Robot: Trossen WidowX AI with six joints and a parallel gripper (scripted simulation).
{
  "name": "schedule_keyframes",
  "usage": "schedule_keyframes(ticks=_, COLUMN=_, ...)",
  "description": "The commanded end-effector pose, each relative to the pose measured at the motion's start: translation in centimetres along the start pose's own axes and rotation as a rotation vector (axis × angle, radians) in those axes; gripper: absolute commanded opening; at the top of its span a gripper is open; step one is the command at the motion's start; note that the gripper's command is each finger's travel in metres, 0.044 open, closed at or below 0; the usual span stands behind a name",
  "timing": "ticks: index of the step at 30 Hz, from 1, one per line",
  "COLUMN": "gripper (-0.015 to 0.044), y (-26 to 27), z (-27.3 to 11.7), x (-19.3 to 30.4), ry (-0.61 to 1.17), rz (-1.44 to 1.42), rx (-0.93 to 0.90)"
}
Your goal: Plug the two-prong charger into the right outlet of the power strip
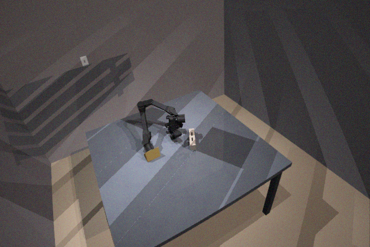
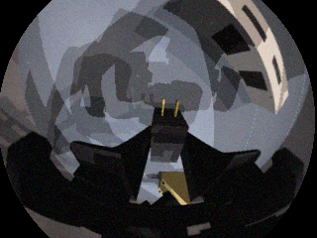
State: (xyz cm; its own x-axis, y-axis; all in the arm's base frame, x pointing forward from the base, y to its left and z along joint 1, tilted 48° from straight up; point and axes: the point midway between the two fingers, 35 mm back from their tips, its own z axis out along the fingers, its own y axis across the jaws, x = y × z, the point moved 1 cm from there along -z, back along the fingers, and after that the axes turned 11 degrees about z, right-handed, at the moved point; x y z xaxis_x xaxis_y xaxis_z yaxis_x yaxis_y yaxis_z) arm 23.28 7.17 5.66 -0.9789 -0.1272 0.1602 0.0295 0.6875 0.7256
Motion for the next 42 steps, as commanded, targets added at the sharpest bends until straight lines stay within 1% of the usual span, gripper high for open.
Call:
schedule_keyframes(ticks=1, gripper=0.0, y=-0.1, z=-1.8, x=0.2, ry=-0.003, rz=-0.006, rx=0.003)
schedule_keyframes(ticks=5, gripper=0.0, y=-0.2, z=-2.8, x=0.5, ry=-0.001, rz=-0.005, rx=0.001)
schedule_keyframes(ticks=10, gripper=0.0, y=-0.5, z=-2.6, x=0.5, ry=-0.001, rz=0.019, rx=0.0)
schedule_keyframes(ticks=42, gripper=0.0, y=-6.5, z=1.4, x=-1.1, ry=-0.001, rz=0.471, rx=-0.028)
